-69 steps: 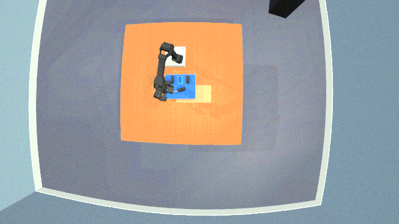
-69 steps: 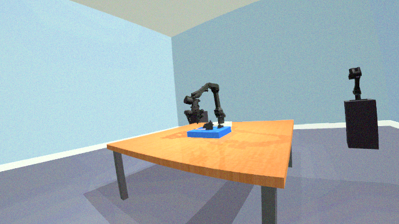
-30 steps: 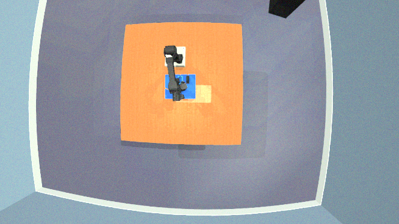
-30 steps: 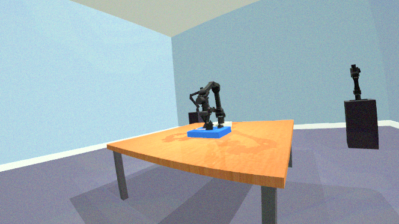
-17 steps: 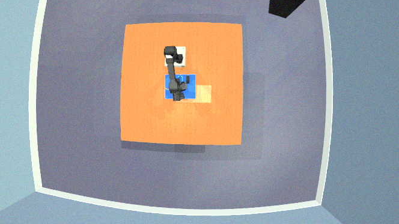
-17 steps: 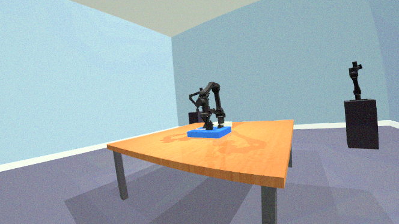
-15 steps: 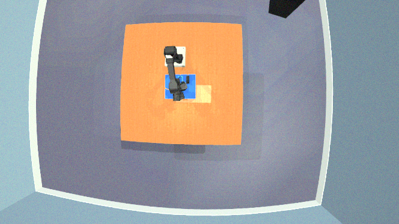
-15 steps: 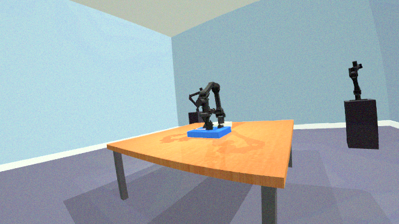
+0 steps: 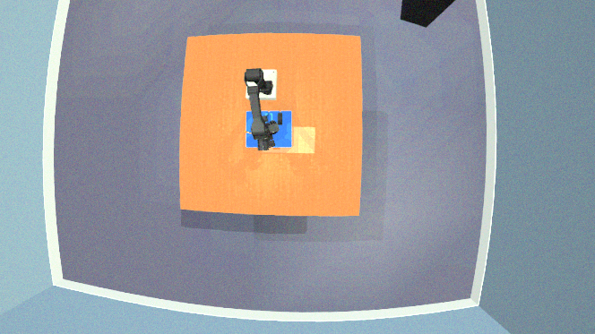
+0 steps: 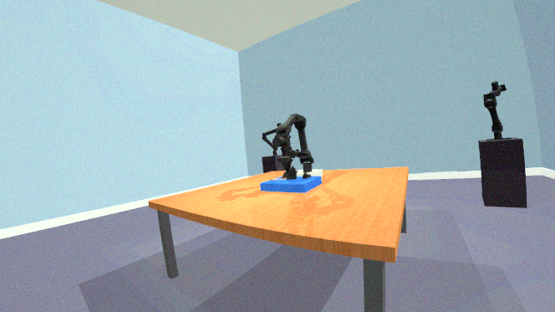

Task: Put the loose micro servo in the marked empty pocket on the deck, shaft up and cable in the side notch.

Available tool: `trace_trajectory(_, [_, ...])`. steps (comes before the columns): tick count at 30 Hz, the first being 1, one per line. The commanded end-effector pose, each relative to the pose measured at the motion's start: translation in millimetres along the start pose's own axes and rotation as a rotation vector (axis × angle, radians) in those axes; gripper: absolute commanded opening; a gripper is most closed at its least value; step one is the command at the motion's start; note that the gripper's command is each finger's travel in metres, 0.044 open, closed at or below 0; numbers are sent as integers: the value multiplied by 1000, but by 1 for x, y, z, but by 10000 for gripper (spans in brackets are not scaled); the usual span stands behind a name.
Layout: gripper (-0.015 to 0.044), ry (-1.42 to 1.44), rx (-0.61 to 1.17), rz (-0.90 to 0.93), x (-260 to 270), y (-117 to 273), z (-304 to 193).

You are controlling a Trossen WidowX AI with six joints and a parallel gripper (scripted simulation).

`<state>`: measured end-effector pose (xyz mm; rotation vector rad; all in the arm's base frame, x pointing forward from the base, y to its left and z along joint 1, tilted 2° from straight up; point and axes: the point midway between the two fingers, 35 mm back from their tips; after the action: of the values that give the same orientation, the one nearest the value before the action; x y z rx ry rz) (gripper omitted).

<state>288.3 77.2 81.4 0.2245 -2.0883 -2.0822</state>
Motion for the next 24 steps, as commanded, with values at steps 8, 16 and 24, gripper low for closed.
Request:
trace_trajectory(8, [0, 6, 2, -22, 6, 20, -1])
trace_trajectory(16, [0, 6, 2, -22, 3, 20, 5])
trace_trajectory(24, [0, -11, 3, -22, 4, 20, -7])
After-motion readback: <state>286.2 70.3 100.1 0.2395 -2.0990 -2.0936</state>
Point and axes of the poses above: the point midway between the two fingers, 35 mm back from their tips, its own y axis back along the fingers, its own x axis across the jaws, z = x × y, and after that the axes turned 15 degrees about -y, right-handed
